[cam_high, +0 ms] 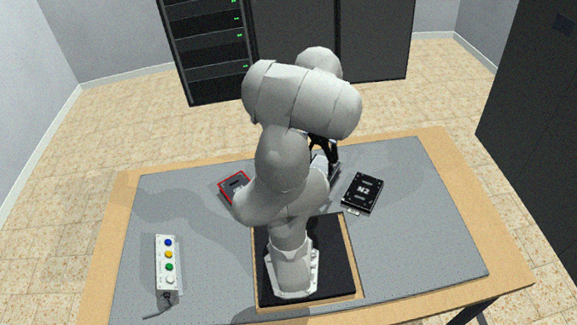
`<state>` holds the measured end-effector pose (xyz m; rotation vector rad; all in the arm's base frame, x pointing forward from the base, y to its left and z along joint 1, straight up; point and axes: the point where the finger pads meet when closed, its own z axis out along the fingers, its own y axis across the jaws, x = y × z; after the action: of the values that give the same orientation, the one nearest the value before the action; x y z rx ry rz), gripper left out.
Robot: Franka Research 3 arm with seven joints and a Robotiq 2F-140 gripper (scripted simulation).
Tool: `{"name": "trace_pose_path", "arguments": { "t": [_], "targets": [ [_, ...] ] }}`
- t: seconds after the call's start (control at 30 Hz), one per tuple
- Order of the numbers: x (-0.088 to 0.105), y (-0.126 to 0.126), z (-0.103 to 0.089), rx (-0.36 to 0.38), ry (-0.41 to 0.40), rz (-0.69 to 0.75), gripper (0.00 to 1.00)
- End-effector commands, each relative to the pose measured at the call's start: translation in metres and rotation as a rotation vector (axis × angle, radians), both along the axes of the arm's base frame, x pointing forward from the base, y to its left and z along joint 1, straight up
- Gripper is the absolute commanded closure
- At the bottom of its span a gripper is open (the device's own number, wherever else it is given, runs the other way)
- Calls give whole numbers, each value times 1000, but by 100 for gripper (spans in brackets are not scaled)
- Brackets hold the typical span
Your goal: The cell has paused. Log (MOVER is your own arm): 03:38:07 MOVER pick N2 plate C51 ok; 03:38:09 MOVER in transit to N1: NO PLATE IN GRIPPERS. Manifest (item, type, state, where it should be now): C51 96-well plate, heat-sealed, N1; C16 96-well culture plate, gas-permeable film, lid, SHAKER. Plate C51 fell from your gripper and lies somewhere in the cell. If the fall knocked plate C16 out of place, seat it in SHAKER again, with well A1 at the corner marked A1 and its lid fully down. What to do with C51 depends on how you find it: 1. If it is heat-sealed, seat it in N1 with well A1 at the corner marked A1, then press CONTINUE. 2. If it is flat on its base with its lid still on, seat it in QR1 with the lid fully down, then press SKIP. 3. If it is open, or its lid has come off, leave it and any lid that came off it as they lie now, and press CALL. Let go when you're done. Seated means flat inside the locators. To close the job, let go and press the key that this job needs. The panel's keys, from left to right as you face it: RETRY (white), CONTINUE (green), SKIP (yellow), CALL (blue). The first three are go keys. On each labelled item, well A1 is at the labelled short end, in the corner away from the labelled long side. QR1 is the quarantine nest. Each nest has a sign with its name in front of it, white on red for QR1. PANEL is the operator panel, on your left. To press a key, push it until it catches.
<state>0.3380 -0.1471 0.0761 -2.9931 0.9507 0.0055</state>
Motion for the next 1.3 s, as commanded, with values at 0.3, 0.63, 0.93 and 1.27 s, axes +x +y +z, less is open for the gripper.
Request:
{"name": "trace_pose_path", "arguments": {
  "t": [0.3,0.63,0.93,1.27],
  "targets": [
    [1,1,-3,0,-4,6,90],
    [1,1,-4,0,-4,6,90],
    [1,1,-5,0,-4,6,90],
    [1,1,-5,0,-4,6,90]
  ]
}}
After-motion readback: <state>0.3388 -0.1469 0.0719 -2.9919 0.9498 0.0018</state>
